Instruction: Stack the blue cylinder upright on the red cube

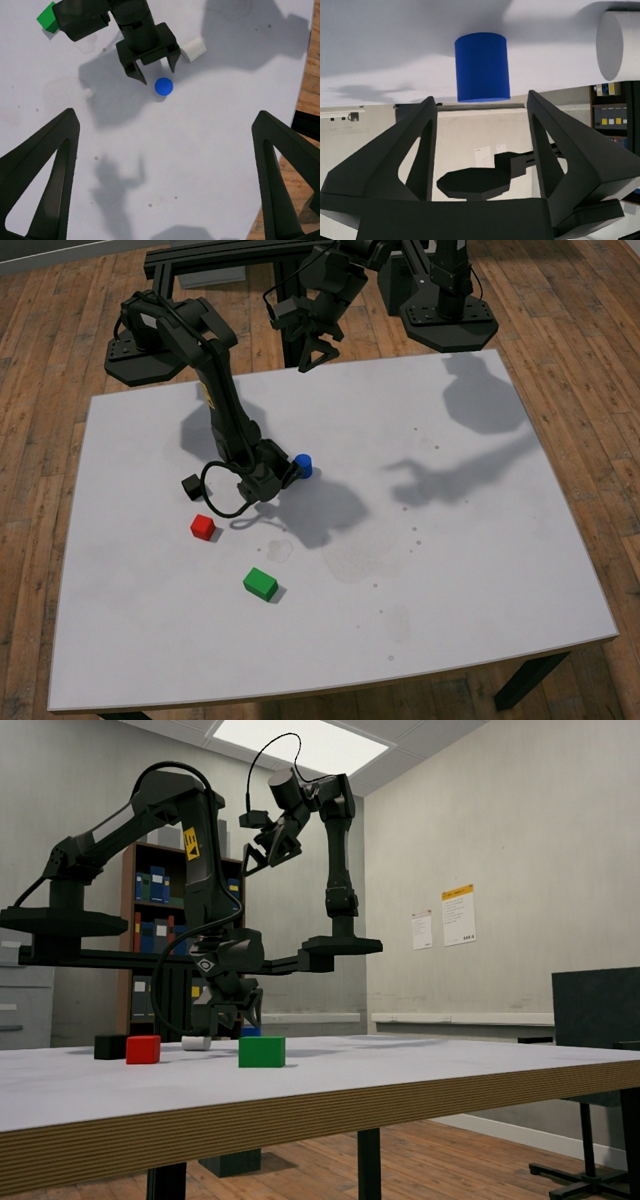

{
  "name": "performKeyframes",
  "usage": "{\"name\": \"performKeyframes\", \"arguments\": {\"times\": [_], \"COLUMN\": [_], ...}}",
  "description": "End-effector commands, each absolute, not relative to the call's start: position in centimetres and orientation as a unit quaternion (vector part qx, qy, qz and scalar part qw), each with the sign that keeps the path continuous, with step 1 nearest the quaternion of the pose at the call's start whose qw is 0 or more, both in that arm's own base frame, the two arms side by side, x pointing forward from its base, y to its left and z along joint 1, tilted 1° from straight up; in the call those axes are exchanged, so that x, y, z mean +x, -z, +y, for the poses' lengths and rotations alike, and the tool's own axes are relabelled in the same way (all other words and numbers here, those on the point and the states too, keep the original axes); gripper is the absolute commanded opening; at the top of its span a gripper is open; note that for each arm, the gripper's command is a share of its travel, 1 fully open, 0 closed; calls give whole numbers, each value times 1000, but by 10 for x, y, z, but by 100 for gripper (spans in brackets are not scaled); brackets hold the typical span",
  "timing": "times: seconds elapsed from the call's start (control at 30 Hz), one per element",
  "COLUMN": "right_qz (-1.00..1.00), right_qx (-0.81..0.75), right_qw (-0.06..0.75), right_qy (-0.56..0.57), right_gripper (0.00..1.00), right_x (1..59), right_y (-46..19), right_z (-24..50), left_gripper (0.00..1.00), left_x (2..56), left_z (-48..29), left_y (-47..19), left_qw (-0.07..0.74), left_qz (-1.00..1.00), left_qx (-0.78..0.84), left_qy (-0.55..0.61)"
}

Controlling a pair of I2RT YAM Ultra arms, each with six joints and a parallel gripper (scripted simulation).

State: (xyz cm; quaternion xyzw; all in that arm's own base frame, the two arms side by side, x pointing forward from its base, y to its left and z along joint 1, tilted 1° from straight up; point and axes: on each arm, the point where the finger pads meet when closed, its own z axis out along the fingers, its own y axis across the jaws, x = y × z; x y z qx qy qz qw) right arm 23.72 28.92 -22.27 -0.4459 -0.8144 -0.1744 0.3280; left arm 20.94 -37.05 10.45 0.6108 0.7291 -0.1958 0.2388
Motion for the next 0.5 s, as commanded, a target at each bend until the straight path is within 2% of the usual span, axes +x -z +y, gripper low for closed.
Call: {"name": "performKeyframes", "arguments": {"times": [0.0,0.47], "right_qz": [-811,-811], "right_qx": [-442,-442], "right_qw": [332,333], "right_qy": [190,190], "right_gripper": [64,64], "right_x": [243,236], "right_y": [219,232], "right_z": [304,315], "left_gripper": [100,100], "left_x": [213,213], "left_z": [-378,-378], "left_y": [-127,-127], "left_qw": [263,263], "left_qz": [718,718], "left_qx": [611,611], "left_qy": [206,206]}}
